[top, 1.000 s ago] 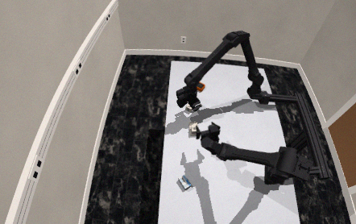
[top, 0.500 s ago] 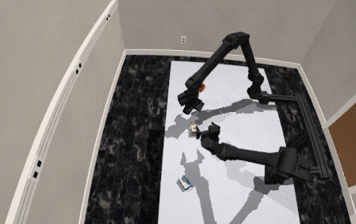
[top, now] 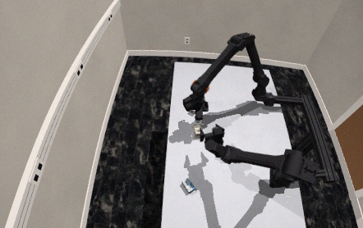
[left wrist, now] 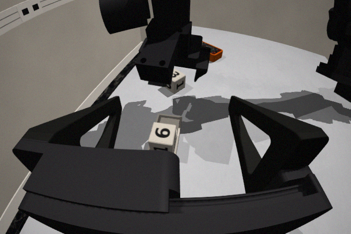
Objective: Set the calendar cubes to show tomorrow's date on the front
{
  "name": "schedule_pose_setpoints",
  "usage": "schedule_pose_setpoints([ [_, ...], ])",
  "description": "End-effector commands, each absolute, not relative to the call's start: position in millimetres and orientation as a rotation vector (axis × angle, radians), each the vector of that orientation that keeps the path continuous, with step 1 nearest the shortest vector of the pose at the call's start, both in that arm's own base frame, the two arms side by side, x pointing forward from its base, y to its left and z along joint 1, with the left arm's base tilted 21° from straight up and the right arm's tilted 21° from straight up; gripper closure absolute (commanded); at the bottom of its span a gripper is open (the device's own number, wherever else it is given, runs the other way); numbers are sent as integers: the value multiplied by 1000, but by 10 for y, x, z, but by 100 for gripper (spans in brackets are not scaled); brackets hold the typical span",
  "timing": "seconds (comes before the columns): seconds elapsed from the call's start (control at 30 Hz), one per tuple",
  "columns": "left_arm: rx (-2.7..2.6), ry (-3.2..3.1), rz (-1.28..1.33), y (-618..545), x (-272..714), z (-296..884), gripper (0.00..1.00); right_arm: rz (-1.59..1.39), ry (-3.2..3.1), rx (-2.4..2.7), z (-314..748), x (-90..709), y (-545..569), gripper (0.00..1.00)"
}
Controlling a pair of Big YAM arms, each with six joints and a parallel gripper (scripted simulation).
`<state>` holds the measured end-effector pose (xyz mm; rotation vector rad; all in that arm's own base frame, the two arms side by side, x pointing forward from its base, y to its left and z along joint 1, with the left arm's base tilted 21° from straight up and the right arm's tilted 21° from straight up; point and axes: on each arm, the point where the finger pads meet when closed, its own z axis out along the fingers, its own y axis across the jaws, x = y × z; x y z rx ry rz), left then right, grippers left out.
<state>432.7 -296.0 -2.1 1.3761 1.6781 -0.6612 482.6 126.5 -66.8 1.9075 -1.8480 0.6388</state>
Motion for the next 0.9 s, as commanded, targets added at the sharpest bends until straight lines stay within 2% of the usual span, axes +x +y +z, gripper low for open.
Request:
schedule_pose_setpoints([
  [0.0, 1377, 1639, -650, -3022, 4400, 113, 0, 596, -1570, 2134, -758, 4782, 1408, 0],
  [0.27, 1377, 1639, -650, -3022, 4400, 113, 0, 623, -1702, 2069, -675, 4882, 1276, 0],
  [0.87, 1377, 1639, -650, -3022, 4400, 113, 0, 450, -2665, 1599, -643, 5125, 983, 0],
])
